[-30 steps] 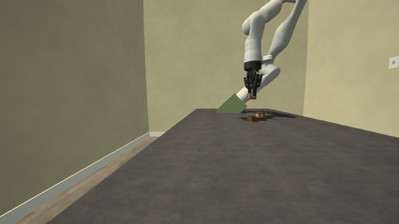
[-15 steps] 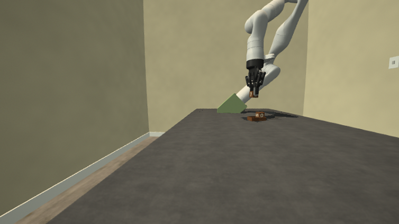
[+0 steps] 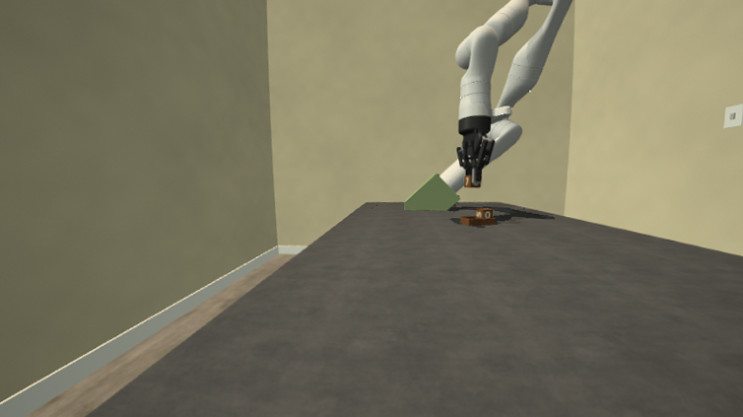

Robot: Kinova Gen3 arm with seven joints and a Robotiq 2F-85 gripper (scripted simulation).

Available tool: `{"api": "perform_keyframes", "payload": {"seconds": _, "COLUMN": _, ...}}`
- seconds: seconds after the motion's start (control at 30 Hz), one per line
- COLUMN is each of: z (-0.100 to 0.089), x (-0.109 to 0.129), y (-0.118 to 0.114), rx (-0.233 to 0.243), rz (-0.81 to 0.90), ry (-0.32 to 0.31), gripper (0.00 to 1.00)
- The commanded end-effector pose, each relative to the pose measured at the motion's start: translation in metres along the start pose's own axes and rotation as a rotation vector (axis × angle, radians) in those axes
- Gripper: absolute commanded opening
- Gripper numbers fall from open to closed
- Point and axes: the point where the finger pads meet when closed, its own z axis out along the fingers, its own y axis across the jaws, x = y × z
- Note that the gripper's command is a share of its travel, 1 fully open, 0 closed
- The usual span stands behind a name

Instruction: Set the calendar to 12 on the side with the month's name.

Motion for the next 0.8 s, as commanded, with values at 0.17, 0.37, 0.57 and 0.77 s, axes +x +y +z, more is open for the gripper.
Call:
{"api": "perform_keyframes", "payload": {"seconds": 0.17, "z": 0.021, "x": 0.002, "y": -0.002, "rx": 0.006, "rz": 0.003, "ry": 0.009, "gripper": 0.26}}
{"api": "perform_keyframes", "payload": {"seconds": 0.37, "z": 0.039, "x": 0.003, "y": -0.001, "rx": 0.006, "rz": 0.003, "ry": 0.009, "gripper": 0.26}}
{"api": "perform_keyframes", "payload": {"seconds": 0.57, "z": 0.049, "x": 0.003, "y": -0.001, "rx": 0.006, "rz": 0.003, "ry": 0.009, "gripper": 0.26}}
{"api": "perform_keyframes", "payload": {"seconds": 0.77, "z": 0.050, "x": 0.003, "y": -0.001, "rx": 0.006, "rz": 0.003, "ry": 0.009, "gripper": 0.26}}
